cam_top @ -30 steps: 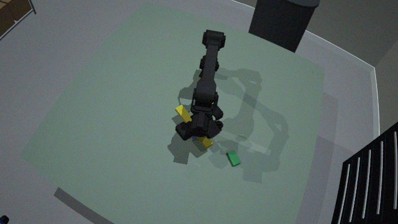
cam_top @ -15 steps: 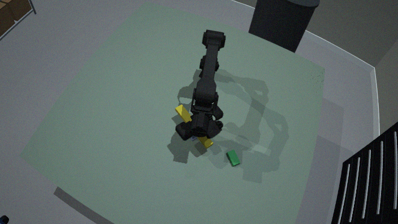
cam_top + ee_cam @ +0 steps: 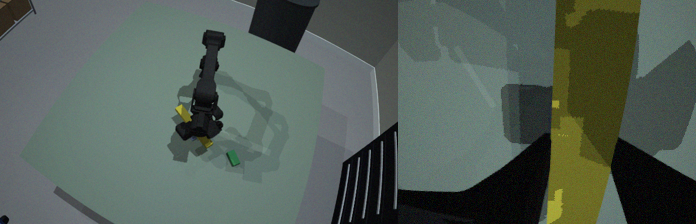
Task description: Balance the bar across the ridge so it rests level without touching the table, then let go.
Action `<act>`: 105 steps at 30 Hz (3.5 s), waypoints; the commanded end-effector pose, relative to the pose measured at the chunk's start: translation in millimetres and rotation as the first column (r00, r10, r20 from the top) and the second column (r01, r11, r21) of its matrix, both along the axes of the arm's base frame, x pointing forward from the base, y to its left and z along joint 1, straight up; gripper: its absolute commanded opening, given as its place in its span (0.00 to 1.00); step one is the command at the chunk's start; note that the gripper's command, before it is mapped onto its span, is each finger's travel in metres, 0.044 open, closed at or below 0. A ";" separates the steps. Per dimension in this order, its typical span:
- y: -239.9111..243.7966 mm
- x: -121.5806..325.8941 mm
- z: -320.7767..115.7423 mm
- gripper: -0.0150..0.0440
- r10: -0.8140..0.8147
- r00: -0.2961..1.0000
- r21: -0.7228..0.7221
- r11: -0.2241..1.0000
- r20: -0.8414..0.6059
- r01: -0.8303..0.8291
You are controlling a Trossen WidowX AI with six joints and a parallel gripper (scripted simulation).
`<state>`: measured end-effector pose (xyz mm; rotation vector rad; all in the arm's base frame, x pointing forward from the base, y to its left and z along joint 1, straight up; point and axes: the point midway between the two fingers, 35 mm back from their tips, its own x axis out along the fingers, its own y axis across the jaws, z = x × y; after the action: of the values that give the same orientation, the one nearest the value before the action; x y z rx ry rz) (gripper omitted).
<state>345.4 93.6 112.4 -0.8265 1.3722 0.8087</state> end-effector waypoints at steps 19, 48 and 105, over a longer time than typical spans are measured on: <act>0.0 0.0 -0.2 0.54 0.000 1.000 0.000 1.000 -0.001 0.000; 0.0 0.0 -0.2 0.57 0.000 1.000 0.000 1.000 -0.001 0.000; -1.1 -4.3 99.6 1.00 0.000 1.000 0.006 1.000 0.020 0.000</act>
<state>341.5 92.6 212.0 -0.8286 1.3483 0.8007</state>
